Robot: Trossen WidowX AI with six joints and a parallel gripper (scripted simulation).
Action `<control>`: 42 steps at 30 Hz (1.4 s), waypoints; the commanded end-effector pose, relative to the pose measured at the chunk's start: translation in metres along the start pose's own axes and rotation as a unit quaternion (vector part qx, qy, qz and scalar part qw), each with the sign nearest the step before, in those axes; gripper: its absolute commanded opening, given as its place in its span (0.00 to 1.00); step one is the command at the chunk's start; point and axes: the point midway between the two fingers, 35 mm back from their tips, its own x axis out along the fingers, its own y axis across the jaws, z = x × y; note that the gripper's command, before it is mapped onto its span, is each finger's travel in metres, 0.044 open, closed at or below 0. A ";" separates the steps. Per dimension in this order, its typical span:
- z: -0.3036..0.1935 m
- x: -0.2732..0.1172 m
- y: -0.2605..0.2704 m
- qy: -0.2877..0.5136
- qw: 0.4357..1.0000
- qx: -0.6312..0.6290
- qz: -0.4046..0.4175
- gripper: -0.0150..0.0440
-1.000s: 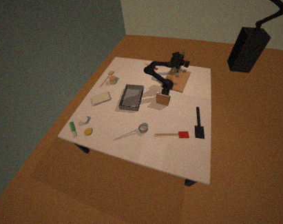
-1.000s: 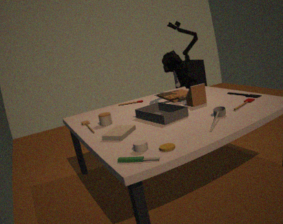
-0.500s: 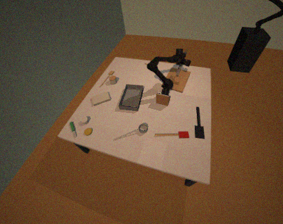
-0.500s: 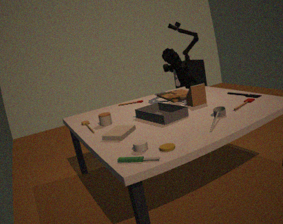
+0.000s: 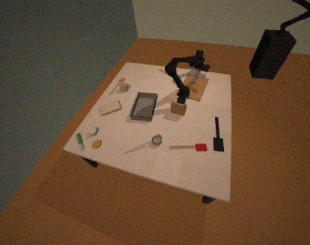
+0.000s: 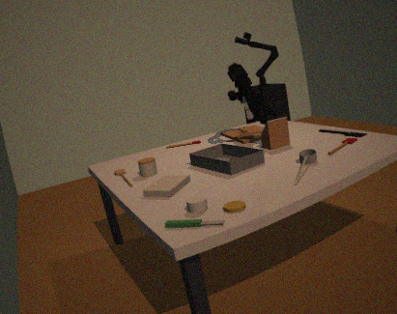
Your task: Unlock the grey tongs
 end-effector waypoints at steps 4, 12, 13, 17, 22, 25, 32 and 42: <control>0.004 0.002 0.002 0.039 0.999 -0.007 -0.007 0.00; 0.002 0.006 0.003 0.099 0.995 -0.013 -0.010 0.00; 0.001 0.006 0.004 0.107 0.994 -0.014 -0.010 0.00; -0.001 0.007 0.005 0.138 0.990 -0.019 -0.010 0.00; -0.004 0.007 0.007 0.177 0.984 -0.025 -0.008 0.00; -0.006 0.007 0.008 0.200 0.979 -0.030 -0.006 0.00; -0.010 0.005 0.011 0.255 0.966 -0.043 0.000 0.00; -0.017 -0.002 0.017 0.334 0.940 -0.064 0.014 0.00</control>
